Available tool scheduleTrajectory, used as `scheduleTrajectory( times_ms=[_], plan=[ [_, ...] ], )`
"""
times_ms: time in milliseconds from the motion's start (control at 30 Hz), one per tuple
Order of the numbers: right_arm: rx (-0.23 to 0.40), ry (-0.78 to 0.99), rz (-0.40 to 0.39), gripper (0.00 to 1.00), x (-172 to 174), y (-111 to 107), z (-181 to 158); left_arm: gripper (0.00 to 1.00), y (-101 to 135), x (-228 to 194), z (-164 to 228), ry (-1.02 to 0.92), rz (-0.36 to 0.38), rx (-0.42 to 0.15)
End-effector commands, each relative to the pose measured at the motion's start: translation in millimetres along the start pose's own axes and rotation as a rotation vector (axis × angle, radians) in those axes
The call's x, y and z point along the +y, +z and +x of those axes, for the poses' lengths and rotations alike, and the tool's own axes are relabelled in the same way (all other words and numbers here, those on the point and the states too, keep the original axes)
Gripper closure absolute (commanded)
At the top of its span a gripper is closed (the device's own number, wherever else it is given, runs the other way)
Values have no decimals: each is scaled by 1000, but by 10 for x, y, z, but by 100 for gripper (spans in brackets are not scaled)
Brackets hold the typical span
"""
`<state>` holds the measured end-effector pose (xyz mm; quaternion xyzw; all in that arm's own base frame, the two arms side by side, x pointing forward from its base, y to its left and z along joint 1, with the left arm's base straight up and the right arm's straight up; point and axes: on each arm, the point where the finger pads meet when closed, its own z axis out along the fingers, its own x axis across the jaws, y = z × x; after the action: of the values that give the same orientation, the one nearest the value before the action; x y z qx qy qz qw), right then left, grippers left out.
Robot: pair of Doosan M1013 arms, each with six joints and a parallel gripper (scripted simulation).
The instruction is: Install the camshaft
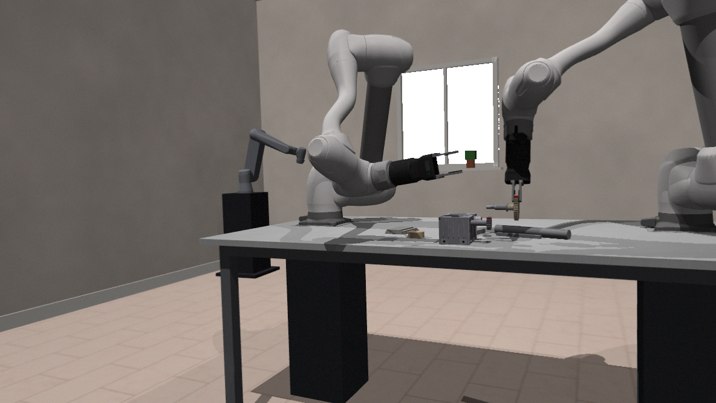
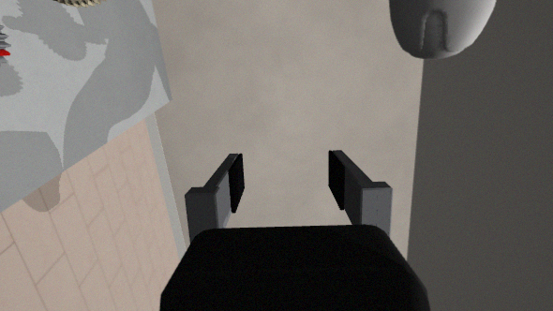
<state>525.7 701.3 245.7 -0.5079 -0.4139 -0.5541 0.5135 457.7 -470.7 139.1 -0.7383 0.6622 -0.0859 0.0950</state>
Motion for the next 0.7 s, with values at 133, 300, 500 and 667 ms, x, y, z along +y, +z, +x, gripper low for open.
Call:
scheduleTrajectory(
  times_ms=[133,300,500,667],
  plan=[
    [2,-1,0,0,0,3,15,71,248,46,-22,-5,1,-5],
    [2,-1,0,0,0,3,15,71,311,62,-22,-5,1,-5],
    [2,-1,0,0,0,3,15,71,395,82,-24,-5,0,-4],
    [2,-1,0,0,0,3,15,71,412,83,-16,-6,0,-4]
  ],
)
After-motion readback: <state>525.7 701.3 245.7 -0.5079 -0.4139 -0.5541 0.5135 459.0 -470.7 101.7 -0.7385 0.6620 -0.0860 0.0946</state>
